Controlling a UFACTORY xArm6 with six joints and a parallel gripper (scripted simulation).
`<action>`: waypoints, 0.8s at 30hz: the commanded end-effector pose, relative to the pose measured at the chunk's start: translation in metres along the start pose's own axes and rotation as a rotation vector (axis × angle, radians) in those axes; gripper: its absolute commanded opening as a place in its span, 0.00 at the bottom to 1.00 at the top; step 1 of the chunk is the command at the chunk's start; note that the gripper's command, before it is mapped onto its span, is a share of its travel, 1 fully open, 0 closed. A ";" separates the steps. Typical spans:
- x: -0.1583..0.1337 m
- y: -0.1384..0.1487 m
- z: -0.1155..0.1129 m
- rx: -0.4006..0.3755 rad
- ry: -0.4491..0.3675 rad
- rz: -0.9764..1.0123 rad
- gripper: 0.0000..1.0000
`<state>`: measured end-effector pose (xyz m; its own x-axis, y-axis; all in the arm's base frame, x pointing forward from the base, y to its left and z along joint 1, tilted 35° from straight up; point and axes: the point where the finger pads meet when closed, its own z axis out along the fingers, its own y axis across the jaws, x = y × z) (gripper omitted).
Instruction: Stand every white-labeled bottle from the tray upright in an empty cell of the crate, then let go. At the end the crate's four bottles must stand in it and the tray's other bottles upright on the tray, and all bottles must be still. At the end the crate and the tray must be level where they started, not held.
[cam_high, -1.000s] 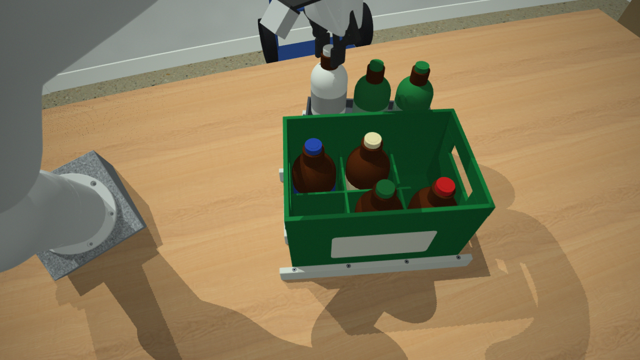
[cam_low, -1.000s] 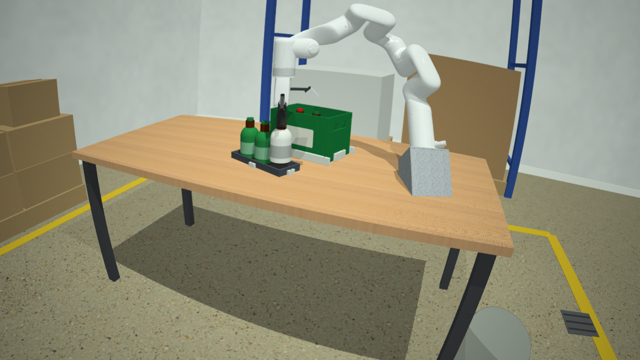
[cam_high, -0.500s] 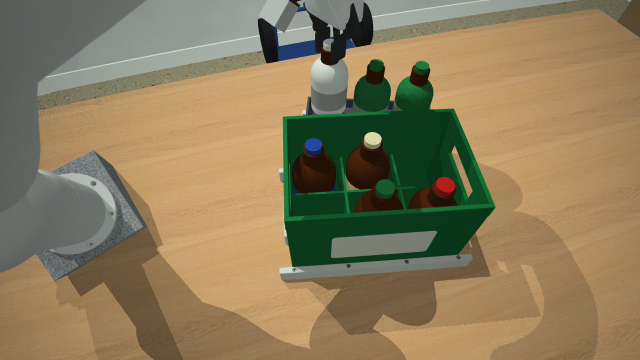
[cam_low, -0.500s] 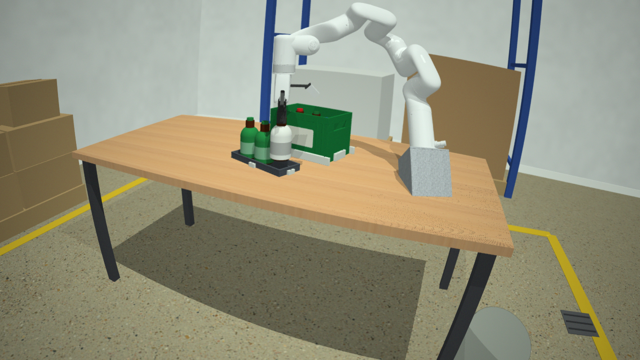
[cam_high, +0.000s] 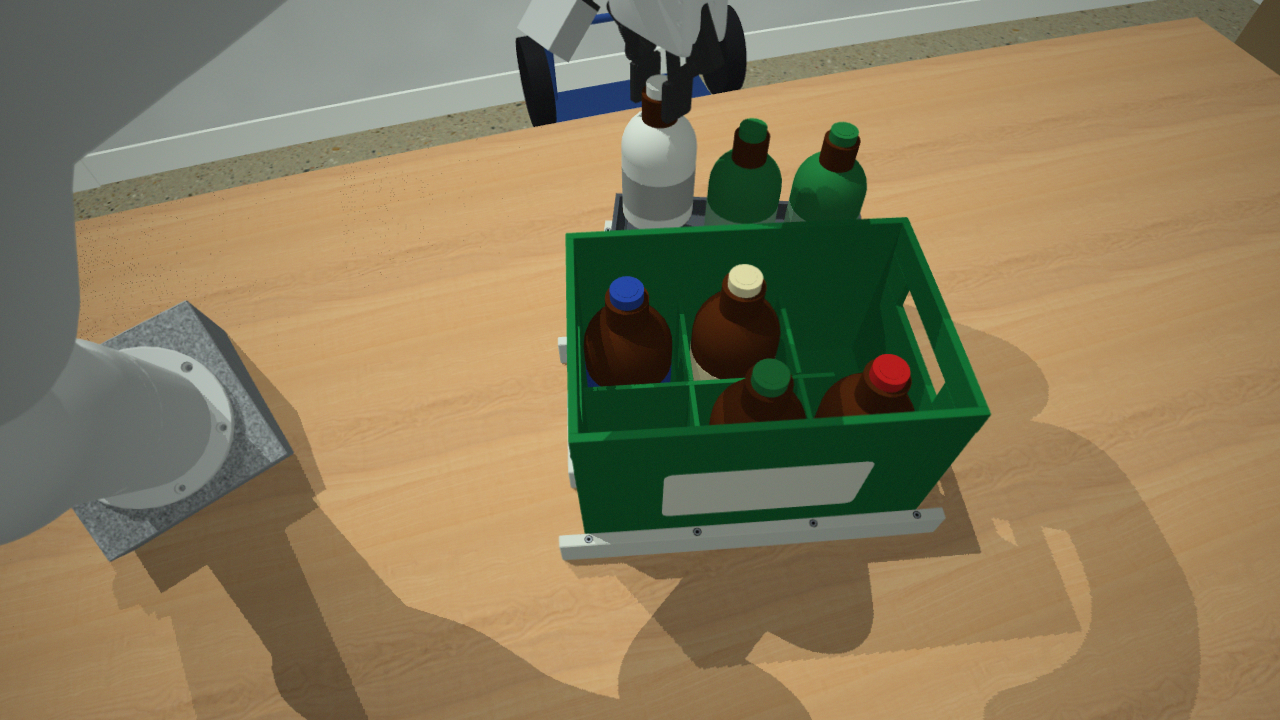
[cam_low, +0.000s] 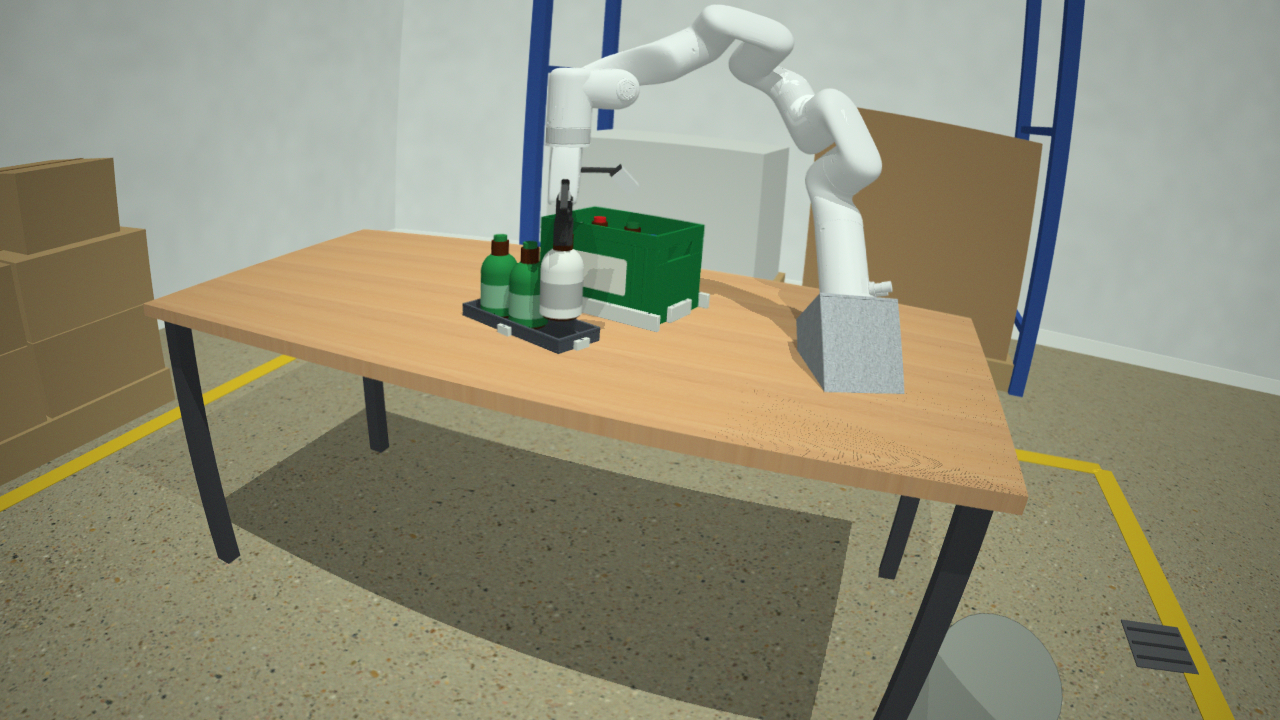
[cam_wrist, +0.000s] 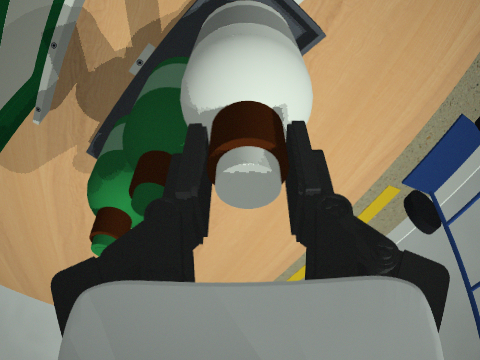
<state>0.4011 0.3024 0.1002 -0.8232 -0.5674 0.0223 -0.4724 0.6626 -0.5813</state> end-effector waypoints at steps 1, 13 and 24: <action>-0.001 0.000 -0.002 -0.001 -0.005 0.001 0.00; -0.001 0.000 -0.002 -0.001 -0.005 0.001 0.00; -0.001 0.000 -0.005 -0.001 -0.005 0.001 0.00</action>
<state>0.4003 0.3039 0.1024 -0.8231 -0.5675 0.0219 -0.4723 0.6627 -0.5812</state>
